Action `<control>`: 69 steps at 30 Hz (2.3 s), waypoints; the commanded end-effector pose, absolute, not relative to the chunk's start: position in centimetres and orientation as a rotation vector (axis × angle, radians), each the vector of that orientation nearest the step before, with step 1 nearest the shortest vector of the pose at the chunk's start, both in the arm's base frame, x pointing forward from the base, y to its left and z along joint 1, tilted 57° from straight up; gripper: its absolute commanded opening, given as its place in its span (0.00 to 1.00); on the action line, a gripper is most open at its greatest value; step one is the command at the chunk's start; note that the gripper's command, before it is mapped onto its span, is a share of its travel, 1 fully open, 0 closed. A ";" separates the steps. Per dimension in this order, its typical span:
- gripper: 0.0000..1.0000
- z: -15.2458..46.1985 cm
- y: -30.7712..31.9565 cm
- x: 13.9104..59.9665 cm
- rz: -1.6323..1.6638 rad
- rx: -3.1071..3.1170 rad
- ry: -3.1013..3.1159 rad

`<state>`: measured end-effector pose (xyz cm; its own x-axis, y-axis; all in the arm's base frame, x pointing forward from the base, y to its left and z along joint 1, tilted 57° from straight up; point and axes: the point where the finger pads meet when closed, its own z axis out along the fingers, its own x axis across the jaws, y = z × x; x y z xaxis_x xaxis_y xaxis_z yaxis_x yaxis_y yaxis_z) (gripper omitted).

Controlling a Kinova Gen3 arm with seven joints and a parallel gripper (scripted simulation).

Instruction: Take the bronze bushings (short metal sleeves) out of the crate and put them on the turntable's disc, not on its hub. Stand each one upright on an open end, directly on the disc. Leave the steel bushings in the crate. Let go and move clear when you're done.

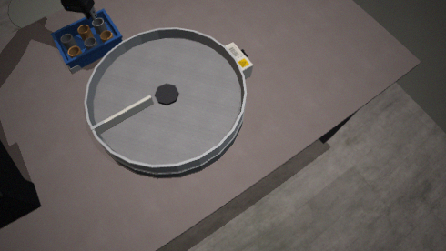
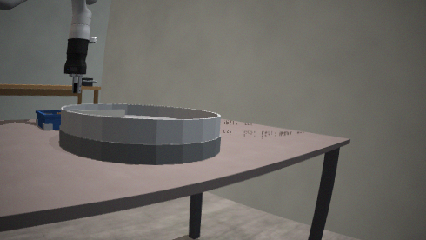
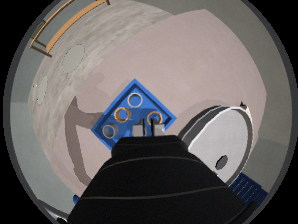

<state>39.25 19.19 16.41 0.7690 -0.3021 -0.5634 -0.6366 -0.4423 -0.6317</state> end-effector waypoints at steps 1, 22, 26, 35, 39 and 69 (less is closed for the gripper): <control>0.36 16.4 19.3 39.4 0.464 -2.050 0.713; 0.36 16.4 19.3 39.4 0.464 -2.050 0.713; 0.36 16.4 19.3 39.4 0.464 -2.050 0.713; 0.36 16.2 19.2 39.9 0.461 -2.051 0.711; 0.36 16.2 19.2 39.8 0.463 -2.050 0.712; 0.36 16.3 19.2 39.8 0.463 -2.050 0.712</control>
<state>39.53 19.21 16.29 0.7698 -0.3021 -0.5622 -0.6356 -0.4432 -0.6321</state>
